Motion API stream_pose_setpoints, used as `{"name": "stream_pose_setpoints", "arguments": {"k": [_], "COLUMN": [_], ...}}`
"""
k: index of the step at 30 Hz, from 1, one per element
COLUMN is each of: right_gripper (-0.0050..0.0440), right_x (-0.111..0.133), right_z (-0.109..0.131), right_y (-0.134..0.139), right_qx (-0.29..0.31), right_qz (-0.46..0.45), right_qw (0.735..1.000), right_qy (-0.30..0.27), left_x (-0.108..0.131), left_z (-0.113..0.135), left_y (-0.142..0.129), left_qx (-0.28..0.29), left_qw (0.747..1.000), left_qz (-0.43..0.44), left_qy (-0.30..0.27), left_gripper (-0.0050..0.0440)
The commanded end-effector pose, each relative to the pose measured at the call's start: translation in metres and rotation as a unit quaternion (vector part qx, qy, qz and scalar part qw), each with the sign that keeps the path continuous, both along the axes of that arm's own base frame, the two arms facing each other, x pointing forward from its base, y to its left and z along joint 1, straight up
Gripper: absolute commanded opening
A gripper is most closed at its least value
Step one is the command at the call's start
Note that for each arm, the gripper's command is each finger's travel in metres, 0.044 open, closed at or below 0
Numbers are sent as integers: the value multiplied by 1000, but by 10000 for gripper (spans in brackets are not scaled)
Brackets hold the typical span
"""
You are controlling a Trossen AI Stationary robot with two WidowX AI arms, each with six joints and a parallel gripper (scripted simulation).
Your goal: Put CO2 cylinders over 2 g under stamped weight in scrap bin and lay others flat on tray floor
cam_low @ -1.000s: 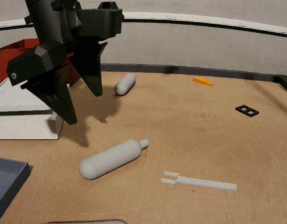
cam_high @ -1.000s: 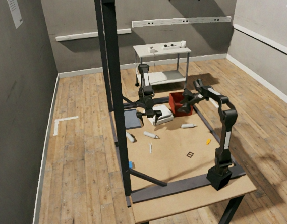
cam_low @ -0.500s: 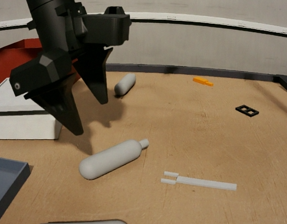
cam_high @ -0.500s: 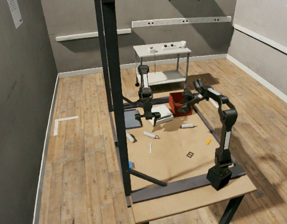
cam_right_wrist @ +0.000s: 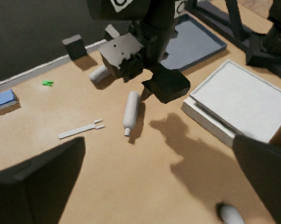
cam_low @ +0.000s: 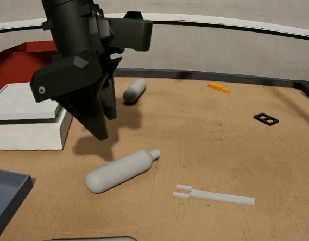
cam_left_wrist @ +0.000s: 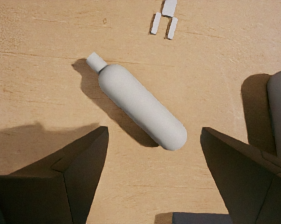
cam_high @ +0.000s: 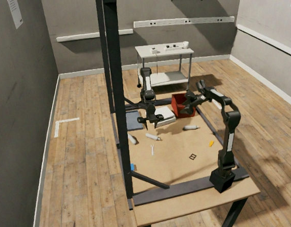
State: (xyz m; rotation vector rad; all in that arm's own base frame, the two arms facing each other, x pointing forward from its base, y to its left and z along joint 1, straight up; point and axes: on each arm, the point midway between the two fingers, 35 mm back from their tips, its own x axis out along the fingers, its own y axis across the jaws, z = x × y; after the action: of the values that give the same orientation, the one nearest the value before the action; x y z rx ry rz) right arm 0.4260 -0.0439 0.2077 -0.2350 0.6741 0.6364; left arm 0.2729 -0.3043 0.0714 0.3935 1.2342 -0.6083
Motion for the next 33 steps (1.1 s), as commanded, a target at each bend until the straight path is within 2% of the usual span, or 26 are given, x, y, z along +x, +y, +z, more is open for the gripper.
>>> {"name": "stream_pose_setpoints", "arguments": {"k": [1, 6, 12, 14, 19, 22, 33], "right_gripper": [440, 440, 440, 440, 440, 440, 440], "right_x": [0, 0, 0, 0, 0, 0, 0], "right_z": [12, 12, 12, 12, 12, 12, 12], "right_y": [0, 0, 0, 0, 0, 0, 0], "right_qx": [-4, -4, -4, -4, -4, -4, -4], "right_qz": [0, 0, 0, 0, 0, 0, 0], "right_qw": [1000, 1000, 1000, 1000, 1000, 1000, 1000], "right_qy": [-15, -15, -15, -15, -15, -15, -15], "left_x": [16, 28, 40, 40, 48, 49, 46], "left_z": [4, -3, -11, -11, -18, -20, -29], "left_y": [-8, -11, -12, -12, -11, -11, -10], "left_qx": [-1, 11, 28, 28, 41, 45, 51], "left_qw": [996, 980, 948, 948, 918, 910, 910], "left_qz": [88, 187, 298, 298, 373, 390, 389], "left_qy": [34, 73, 110, 110, 130, 133, 135], "left_gripper": [251, 251, 251, 251, 251, 251, 251]}}
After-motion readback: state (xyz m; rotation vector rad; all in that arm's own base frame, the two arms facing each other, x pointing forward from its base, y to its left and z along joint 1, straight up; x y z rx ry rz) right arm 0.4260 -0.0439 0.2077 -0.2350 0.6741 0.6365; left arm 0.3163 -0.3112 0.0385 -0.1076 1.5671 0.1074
